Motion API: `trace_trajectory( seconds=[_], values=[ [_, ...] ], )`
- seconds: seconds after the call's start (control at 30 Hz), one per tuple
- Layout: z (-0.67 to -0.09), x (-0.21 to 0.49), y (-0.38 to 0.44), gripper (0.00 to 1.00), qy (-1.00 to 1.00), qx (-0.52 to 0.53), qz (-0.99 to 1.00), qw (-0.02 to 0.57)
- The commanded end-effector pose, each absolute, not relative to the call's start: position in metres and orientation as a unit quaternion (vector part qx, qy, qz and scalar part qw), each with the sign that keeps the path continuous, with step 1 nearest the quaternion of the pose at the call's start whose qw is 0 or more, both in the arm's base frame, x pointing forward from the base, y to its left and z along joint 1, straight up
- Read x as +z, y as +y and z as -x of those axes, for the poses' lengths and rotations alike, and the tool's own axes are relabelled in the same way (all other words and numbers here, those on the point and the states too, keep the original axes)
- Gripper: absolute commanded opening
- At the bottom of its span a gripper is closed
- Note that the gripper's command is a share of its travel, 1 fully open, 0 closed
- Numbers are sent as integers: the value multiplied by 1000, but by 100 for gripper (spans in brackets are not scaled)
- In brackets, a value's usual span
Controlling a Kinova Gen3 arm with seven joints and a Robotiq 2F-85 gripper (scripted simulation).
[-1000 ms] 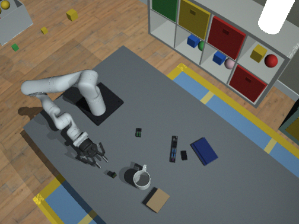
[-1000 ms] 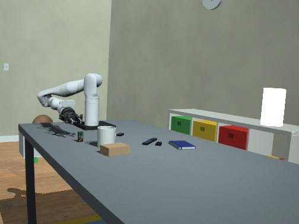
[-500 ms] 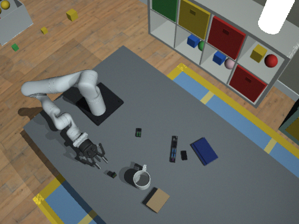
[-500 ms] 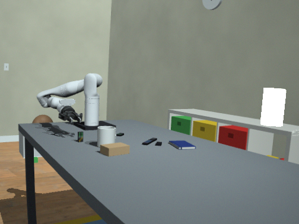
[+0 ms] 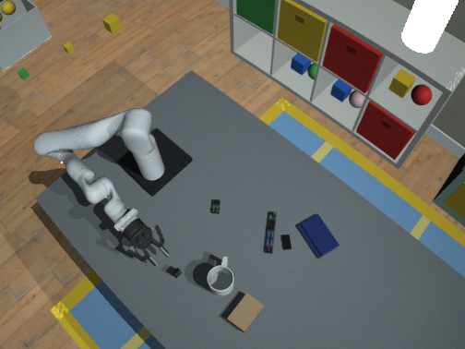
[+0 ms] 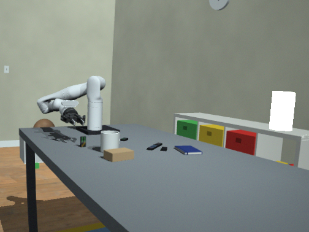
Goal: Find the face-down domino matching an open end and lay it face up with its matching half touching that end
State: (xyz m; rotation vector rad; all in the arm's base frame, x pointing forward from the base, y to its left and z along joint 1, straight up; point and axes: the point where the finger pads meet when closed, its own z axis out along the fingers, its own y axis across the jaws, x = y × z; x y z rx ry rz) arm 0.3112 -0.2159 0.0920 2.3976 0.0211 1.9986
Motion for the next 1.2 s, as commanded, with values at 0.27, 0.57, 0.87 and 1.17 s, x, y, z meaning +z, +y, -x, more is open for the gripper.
trace_trajectory(
  seconds=[0.27,0.57,0.87,1.17],
  values=[
    [-330,106,-210,47,6,641,-767,2],
    [-346,120,-207,47,6,641,-767,0],
    [-352,124,-208,47,60,628,-776,6],
    [-352,124,-207,47,127,607,-784,10]
  ],
)
